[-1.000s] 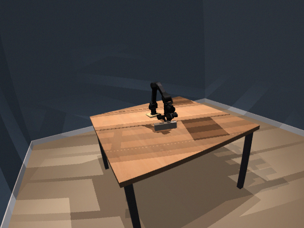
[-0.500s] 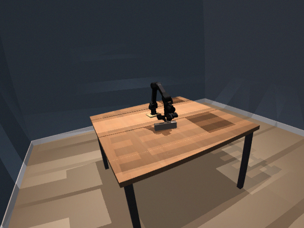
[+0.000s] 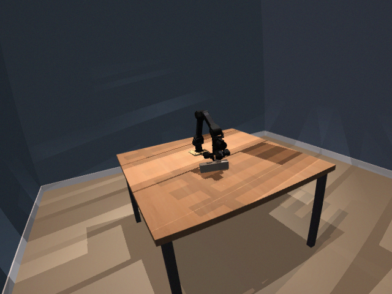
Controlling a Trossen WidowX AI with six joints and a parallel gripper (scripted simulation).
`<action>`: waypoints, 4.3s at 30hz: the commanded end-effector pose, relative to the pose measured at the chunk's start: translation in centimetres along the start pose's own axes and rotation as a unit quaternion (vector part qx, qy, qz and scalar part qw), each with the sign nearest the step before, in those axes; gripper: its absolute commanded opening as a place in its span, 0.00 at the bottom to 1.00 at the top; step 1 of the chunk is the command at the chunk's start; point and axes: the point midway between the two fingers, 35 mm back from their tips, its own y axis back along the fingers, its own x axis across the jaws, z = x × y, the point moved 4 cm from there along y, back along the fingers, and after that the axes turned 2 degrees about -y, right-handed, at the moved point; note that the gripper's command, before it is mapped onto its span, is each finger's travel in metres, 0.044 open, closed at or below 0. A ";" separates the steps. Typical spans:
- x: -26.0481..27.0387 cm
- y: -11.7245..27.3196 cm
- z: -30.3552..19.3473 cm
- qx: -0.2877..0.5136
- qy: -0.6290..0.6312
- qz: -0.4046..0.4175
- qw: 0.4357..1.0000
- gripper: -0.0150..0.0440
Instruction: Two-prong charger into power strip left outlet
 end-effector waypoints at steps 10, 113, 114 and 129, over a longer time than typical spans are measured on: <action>0.0 0.0 0.0 -0.001 0.000 0.000 1.000 1.00; -0.2 -0.7 -6.9 -0.014 0.000 0.002 1.000 1.00; -0.2 -0.8 -7.0 -0.014 0.000 0.002 1.000 1.00; 0.0 6.3 -7.7 -0.312 -0.064 0.000 0.948 1.00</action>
